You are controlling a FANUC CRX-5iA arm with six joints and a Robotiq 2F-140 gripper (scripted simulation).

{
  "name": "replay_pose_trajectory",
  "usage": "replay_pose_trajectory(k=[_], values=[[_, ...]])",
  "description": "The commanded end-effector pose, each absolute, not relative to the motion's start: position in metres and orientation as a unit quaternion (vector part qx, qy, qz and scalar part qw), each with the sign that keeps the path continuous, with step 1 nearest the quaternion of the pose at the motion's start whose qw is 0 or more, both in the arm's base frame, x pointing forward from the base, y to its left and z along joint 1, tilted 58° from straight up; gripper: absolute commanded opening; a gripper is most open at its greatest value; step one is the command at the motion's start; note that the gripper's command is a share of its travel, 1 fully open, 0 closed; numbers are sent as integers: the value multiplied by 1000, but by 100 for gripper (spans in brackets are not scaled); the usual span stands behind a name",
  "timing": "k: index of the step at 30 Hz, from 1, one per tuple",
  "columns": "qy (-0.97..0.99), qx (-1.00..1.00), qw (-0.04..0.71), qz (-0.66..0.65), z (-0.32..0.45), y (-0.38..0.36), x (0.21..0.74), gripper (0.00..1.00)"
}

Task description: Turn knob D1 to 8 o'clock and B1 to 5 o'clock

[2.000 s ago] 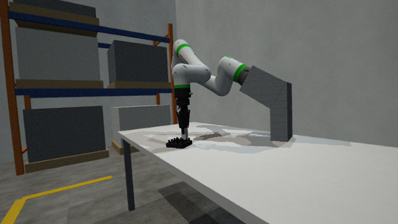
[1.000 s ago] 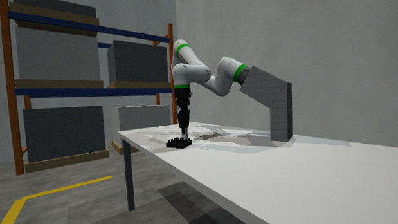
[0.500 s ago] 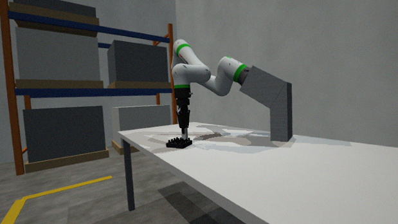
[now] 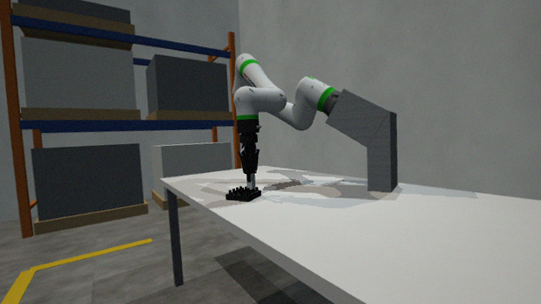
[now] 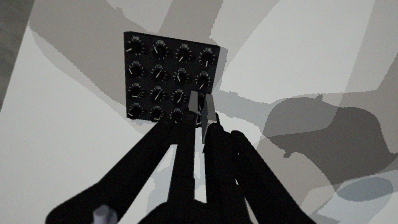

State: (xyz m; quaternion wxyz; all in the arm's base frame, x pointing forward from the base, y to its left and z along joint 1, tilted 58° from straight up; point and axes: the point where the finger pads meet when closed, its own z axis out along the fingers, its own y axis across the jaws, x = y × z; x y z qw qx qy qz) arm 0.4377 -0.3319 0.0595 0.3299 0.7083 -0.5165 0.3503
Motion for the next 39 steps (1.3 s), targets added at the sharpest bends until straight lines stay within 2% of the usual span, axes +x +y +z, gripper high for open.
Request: replay_pose_trajectory(k=[1,15,39], values=[[-533,696,321,358,60,-332,438,5],[-605,634,281,391,60,-332,438,5],[-757,442,162,453,60,-332,438,5]])
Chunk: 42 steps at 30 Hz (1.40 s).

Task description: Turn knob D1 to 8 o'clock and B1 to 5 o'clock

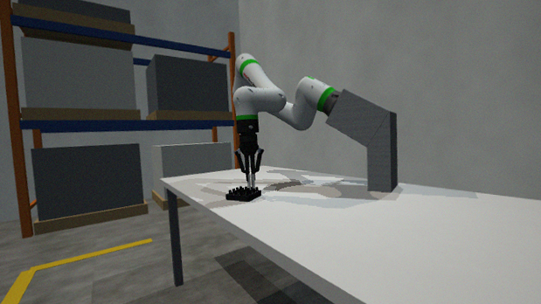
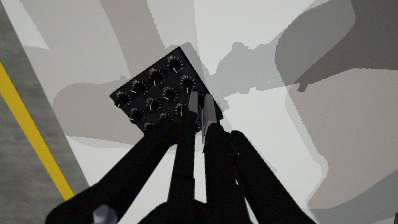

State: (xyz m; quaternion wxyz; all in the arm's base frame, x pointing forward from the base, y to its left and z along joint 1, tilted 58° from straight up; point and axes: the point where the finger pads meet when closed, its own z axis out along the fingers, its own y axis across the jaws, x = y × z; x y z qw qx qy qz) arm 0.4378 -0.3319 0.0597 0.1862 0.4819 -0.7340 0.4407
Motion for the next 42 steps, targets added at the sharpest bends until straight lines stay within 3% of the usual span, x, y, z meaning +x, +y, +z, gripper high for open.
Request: replay_pose_trajectory(k=[1,22,42], values=[[-763,432,156,456,60,-332,438,5],[-839,252,51,479,60,-332,438,5],[-861,162,0,481,60,-332,438,5]])
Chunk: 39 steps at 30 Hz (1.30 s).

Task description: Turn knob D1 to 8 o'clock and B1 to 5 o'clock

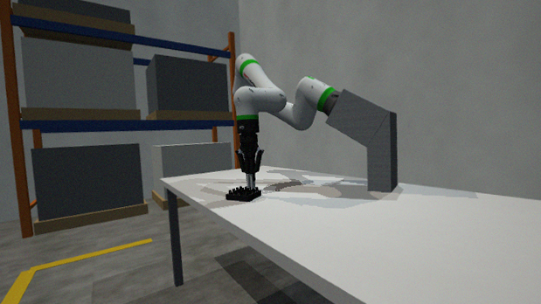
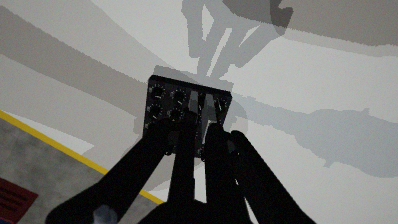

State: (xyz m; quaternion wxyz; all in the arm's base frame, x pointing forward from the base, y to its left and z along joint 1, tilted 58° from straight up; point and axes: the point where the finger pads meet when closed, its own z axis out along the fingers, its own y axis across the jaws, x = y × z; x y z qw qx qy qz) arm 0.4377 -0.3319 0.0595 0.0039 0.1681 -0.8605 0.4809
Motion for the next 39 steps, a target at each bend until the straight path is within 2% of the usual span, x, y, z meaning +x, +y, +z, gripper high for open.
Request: replay_pose_trajectory(k=[1,29,30,39], values=[[-862,159,-2,481,60,-332,438,5],[-865,141,-12,481,60,-332,438,5],[-865,141,-12,481,60,-332,438,12],[-865,141,-12,481,60,-332,438,12]])
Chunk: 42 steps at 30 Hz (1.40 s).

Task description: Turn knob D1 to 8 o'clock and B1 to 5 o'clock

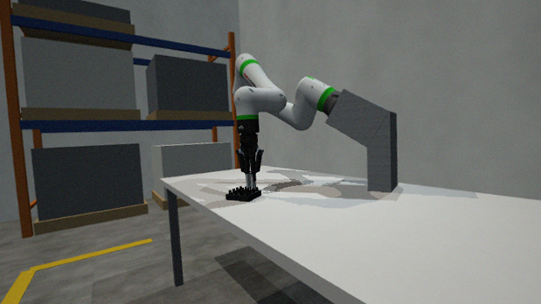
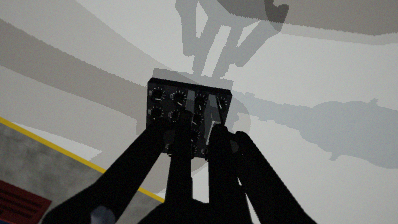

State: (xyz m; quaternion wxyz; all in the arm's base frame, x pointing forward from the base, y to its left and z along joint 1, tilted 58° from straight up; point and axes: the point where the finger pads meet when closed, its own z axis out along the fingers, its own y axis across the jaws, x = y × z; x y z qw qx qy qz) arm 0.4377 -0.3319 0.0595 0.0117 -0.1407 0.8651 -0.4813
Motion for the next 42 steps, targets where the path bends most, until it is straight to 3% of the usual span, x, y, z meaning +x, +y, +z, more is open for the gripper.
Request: replay_pose_trajectory(k=[1,42], values=[[865,-141,12,-481,60,-332,438,12],[865,-141,12,-481,80,-300,432,12]])
